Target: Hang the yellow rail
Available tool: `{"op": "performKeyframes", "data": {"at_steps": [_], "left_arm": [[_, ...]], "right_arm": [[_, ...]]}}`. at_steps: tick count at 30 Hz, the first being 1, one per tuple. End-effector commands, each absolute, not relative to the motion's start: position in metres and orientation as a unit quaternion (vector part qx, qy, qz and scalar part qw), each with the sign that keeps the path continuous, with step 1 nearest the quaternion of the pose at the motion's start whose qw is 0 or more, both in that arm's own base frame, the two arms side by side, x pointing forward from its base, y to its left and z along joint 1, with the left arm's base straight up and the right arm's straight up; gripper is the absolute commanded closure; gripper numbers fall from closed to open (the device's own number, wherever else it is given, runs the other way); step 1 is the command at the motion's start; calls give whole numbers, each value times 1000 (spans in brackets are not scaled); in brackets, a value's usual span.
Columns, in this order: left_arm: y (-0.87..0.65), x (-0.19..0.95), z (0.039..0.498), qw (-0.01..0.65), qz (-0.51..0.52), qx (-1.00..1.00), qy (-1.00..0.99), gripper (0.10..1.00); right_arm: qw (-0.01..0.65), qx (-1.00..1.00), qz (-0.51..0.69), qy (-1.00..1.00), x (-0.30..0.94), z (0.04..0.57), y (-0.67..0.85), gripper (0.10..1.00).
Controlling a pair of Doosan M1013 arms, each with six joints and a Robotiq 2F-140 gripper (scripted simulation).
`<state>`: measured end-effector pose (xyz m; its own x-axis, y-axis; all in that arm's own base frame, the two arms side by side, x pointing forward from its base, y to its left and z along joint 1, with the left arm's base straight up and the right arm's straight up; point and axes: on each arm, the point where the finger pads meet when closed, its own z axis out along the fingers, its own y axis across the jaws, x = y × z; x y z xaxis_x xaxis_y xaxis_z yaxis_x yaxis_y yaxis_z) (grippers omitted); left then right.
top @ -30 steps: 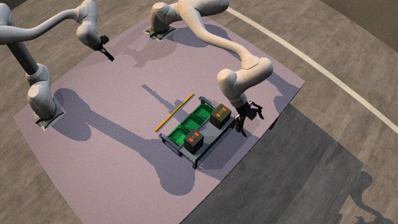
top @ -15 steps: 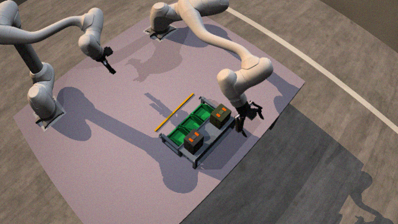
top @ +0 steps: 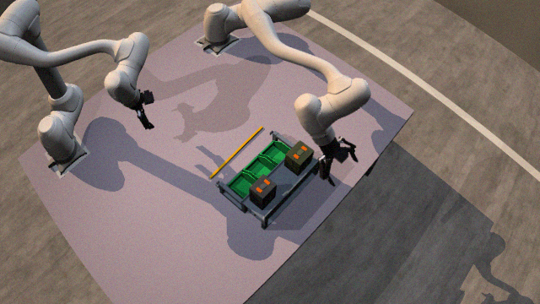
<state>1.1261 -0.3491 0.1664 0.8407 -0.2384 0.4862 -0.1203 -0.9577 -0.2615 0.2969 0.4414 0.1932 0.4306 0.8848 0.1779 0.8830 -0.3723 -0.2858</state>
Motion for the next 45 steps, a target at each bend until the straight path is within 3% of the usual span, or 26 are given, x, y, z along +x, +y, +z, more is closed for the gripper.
{"op": "performKeyframes", "data": {"at_steps": [1,22,45], "left_arm": [[-349,1126,169,111,-267,-953,94,98],[-349,1126,169,111,-267,-953,94,98],[-349,1126,169,111,-267,-953,94,98]], "right_arm": [[162,-864,15,-476,345,184,393,98],[144,-963,76,-215,446,152,163,98],[158,-968,154,122,402,128,-107,98]]}}
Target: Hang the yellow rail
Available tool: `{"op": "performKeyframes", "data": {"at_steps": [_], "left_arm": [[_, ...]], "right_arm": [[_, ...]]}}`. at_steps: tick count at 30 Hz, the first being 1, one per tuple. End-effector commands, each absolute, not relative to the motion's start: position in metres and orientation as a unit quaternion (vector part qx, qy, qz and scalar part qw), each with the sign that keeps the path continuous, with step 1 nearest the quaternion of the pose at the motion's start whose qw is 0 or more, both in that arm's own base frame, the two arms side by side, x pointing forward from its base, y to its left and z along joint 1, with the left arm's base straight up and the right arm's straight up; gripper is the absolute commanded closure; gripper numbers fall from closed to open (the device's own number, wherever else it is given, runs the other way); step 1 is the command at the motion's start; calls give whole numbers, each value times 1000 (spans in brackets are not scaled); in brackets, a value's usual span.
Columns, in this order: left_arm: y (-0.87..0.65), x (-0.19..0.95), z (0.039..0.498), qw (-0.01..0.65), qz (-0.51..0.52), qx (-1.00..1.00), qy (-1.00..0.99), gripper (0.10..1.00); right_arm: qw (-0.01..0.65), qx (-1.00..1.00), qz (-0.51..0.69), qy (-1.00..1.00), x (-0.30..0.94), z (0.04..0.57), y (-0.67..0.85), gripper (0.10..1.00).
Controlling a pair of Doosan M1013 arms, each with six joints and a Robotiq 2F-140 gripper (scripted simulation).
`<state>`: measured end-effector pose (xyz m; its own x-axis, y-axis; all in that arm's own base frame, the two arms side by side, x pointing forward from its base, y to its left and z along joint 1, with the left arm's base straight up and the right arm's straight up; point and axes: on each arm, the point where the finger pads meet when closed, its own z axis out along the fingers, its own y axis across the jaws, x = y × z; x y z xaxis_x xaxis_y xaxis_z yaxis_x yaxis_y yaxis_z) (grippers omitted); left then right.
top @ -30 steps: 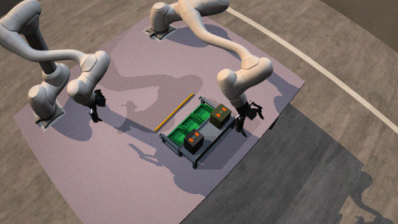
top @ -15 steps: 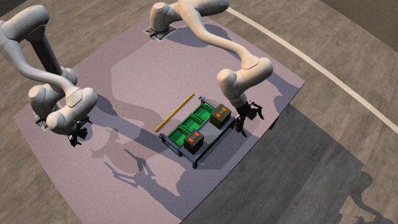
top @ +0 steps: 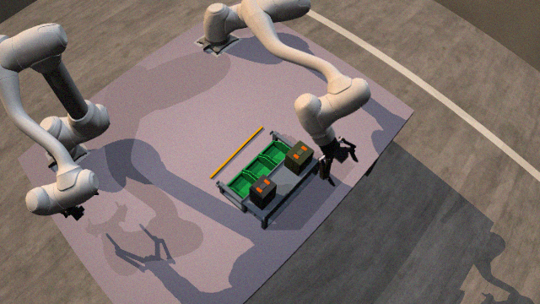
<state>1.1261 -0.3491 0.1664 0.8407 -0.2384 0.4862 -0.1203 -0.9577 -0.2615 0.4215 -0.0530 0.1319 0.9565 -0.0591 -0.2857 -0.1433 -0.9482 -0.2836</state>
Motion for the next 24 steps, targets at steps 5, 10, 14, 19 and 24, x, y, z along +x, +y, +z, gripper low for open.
{"op": "performKeyframes", "data": {"at_steps": [5,10,14,19,24], "left_arm": [[-349,1126,169,111,-267,-953,94,98],[-349,1126,169,111,-267,-953,94,98],[-349,1126,169,111,-267,-953,94,98],[-349,1126,169,111,-267,-953,94,98],[-349,1126,169,111,-267,-953,94,98]], "right_arm": [[168,-949,173,205,369,125,-159,98],[174,-934,184,251,346,123,-188,98],[184,-912,197,310,306,121,-230,98],[197,-880,212,376,262,119,-262,98],[210,-847,224,434,220,118,-286,98]]}}
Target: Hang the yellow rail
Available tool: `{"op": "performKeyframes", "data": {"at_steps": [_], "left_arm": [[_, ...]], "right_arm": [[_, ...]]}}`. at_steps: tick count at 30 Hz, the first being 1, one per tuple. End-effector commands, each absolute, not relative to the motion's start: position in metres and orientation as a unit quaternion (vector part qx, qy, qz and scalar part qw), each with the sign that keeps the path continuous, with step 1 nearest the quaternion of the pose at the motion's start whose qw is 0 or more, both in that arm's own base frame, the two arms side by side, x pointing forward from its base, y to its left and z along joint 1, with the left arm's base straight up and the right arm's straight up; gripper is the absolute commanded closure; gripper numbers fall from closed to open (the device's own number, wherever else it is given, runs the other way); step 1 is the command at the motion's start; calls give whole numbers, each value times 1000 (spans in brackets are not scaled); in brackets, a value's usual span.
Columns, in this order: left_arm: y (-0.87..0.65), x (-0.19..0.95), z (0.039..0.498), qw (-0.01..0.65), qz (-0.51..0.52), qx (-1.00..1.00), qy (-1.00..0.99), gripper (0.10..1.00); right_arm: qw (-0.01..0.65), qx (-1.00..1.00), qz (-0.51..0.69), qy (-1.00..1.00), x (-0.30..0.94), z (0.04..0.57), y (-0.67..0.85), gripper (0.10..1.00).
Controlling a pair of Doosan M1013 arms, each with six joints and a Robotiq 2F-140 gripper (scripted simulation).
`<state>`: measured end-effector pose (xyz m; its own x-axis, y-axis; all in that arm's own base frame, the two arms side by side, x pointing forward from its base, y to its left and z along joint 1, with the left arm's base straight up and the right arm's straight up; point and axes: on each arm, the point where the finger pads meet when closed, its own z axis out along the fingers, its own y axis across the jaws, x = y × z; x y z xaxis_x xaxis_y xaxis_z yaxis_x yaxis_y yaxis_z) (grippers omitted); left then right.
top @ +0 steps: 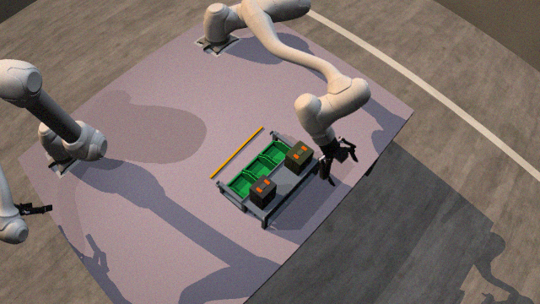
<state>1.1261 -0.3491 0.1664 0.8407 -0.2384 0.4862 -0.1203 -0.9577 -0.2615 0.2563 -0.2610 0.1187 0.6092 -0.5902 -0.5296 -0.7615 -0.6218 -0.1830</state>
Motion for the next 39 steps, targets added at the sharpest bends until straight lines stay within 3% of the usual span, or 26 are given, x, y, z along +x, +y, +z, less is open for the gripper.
{"op": "performKeyframes", "data": {"at_steps": [1,39], "left_arm": [[-349,1126,169,111,-267,-953,94,98],[-349,1126,169,111,-267,-953,94,98]], "right_arm": [[213,-840,227,444,211,118,-290,98],[271,-687,263,620,50,121,-321,98]]}}
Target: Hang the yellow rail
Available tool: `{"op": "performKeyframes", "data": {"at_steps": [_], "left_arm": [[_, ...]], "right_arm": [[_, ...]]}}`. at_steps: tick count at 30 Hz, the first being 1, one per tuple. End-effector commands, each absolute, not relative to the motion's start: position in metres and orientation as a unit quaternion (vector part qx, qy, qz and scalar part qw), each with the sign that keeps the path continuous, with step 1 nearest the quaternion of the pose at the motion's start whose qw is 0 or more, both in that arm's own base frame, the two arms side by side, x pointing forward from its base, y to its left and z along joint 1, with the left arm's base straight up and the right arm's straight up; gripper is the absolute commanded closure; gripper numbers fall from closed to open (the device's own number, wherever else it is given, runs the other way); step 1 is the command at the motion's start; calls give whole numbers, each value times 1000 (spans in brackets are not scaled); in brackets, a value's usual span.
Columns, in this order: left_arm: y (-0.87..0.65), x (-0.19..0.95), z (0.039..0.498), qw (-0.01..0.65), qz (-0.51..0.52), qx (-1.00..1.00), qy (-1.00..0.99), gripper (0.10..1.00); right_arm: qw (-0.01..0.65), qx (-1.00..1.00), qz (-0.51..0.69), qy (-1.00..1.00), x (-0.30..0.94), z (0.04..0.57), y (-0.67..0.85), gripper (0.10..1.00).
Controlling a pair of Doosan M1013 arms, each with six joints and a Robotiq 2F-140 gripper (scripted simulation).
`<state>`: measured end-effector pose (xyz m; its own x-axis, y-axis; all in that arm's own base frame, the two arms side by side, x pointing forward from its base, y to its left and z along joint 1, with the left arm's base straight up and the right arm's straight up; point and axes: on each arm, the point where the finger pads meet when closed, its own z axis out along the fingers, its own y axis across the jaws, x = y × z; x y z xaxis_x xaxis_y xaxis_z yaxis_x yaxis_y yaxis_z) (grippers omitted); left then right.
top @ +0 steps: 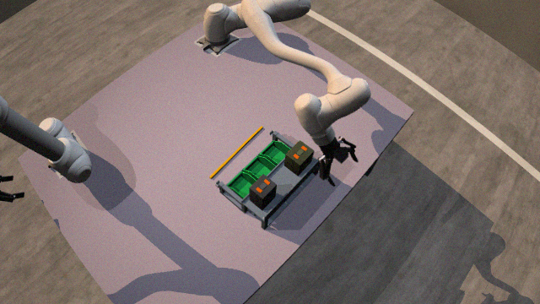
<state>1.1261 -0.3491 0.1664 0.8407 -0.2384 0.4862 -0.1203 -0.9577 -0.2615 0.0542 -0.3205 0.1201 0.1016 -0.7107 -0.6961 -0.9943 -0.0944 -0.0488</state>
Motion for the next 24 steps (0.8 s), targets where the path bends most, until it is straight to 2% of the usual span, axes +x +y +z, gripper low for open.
{"op": "performKeyframes", "data": {"at_steps": [1,24], "left_arm": [[-349,1126,169,111,-267,-953,94,98],[-343,1123,172,111,-264,-954,93,98]], "right_arm": [[272,-685,264,622,48,121,-321,98],[276,-675,265,631,39,121,-320,98]]}}
